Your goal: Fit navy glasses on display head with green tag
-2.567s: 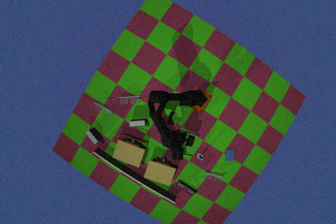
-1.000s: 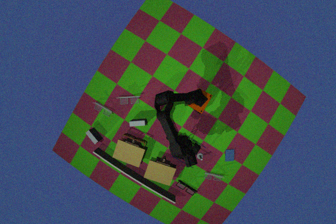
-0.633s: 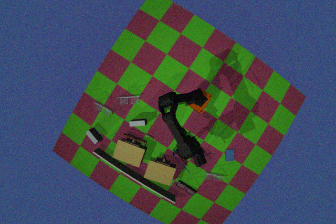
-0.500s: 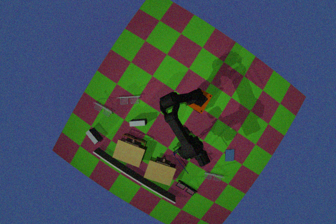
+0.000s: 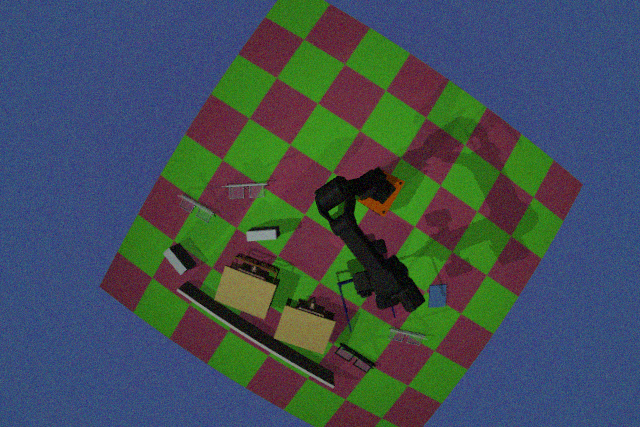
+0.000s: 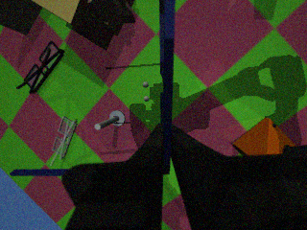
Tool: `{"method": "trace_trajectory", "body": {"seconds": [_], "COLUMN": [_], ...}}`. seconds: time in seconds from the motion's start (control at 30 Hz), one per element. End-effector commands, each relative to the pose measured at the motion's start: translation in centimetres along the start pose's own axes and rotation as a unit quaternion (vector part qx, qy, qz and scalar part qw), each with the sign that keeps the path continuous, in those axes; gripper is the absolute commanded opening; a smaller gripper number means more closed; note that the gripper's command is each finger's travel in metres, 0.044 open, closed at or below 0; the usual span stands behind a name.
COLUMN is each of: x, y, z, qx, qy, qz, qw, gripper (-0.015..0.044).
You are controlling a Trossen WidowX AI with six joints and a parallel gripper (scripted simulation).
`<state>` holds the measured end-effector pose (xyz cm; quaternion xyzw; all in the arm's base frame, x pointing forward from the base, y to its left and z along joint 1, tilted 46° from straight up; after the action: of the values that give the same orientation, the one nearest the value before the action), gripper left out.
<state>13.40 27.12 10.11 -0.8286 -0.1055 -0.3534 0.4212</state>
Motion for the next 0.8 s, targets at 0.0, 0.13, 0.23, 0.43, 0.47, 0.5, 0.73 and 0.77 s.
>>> {"method": "trace_trajectory", "body": {"seconds": [0.0,0.13,0.23,0.43,0.47,0.5,0.73,0.77], "x": [-0.9,-2.1,-3.0,-4.8,-5.1,-5.4,-7.5,-7.8], "y": [-0.8,-1.4,-1.9,-2.9,-3.0,-3.2,-4.2,-4.3], "z": [0.2,0.3,0.3,0.3,0.3,0.2,0.0,-0.1], "qx": [0.015,0.028,0.039,0.064,0.069,0.073,0.106,0.111], "qy": [0.047,0.1,0.139,0.217,0.23,0.243,0.331,0.343], "qz": [-0.013,-0.024,-0.03,-0.041,-0.042,-0.043,-0.047,-0.047], "qw": [0.999,0.994,0.989,0.973,0.97,0.966,0.936,0.931], "gripper": [0.0,0.0,0.0,0.0,0.0,0.0,0.0,0.0]}}
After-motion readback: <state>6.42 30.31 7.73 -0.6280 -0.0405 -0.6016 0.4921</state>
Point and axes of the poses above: the point midway between the two fingers, 35 mm back from their tips, its own y axis out along the fingers, its own z axis across the jaws, x = y × z, the point moved 9 cm from there along -y, back along the fingers, and after that the axes turned 2 degrees about -y, right-handed, at the moved point
